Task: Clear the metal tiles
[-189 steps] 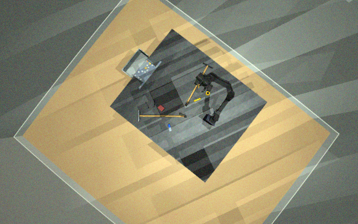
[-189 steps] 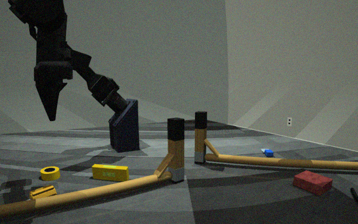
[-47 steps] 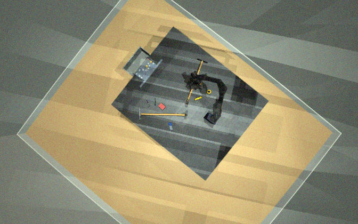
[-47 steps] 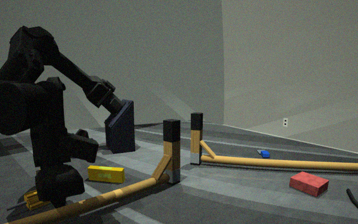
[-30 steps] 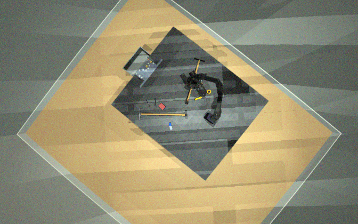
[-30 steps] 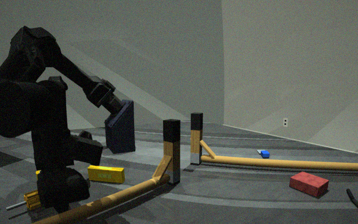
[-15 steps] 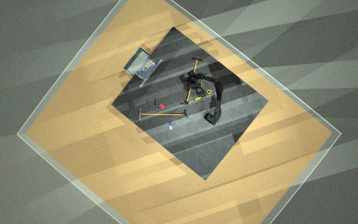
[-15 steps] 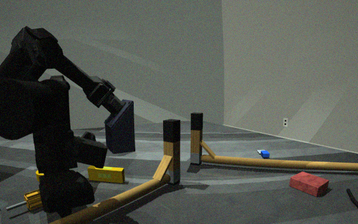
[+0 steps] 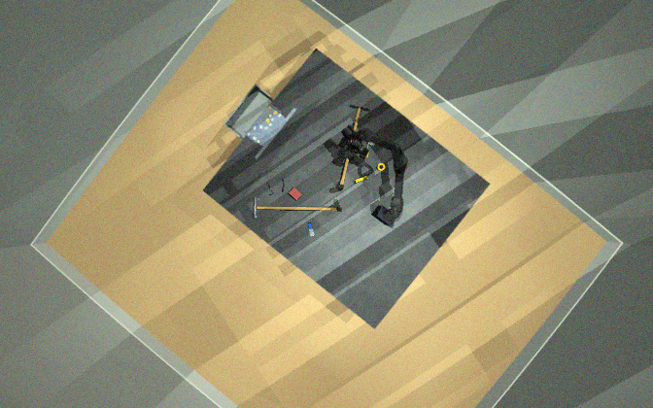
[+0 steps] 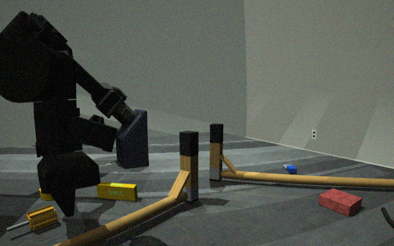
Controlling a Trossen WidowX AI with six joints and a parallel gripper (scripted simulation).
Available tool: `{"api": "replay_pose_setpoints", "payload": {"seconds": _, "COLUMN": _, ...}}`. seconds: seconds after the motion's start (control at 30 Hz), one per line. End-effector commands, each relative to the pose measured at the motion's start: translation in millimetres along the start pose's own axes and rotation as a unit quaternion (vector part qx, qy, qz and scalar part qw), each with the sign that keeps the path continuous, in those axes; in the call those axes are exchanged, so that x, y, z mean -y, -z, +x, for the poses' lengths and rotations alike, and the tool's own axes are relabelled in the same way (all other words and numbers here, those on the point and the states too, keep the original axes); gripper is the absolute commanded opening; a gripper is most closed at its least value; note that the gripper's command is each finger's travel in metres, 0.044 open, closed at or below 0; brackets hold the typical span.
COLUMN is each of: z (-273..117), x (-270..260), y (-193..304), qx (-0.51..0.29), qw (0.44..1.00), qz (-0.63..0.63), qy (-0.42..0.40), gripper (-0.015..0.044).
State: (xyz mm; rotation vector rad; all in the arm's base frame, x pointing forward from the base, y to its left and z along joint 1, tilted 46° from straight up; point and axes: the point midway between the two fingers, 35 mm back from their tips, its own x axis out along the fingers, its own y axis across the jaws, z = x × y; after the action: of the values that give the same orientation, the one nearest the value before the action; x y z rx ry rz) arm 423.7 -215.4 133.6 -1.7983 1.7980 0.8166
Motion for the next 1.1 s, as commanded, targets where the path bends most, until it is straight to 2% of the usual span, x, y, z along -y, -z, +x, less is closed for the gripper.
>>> {"api": "replay_pose_setpoints", "payload": {"seconds": 0.0, "z": -18.0, "x": 0.3, "y": 0.6, "qx": -0.002, "qw": 1.000, "qz": 0.002, "qy": 0.001, "gripper": 0.0000}}
{"api": "replay_pose_setpoints", "payload": {"seconds": 0.3, "z": -51.9, "x": -2.7, "y": 0.0, "qx": -0.003, "qw": 1.000, "qz": 0.001, "qy": 0.001, "gripper": 0.0000}}
{"api": "replay_pose_setpoints", "payload": {"seconds": 0.43, "z": -55.2, "x": -3.6, "y": 0.0, "qx": -0.003, "qw": 1.000, "qz": 0.000, "qy": 0.001, "gripper": 0.0000}}
{"api": "replay_pose_setpoints", "payload": {"seconds": 0.83, "z": -105.1, "x": -40.1, "y": 5.3, "qx": -0.004, "qw": 0.995, "qz": -0.099, "qy": -0.001, "gripper": 0.0000}}
{"api": "replay_pose_setpoints", "payload": {"seconds": 1.07, "z": -107.4, "x": -42.3, "y": 5.6, "qx": -0.004, "qw": 0.994, "qz": -0.105, "qy": -0.001, "gripper": 0.0000}}
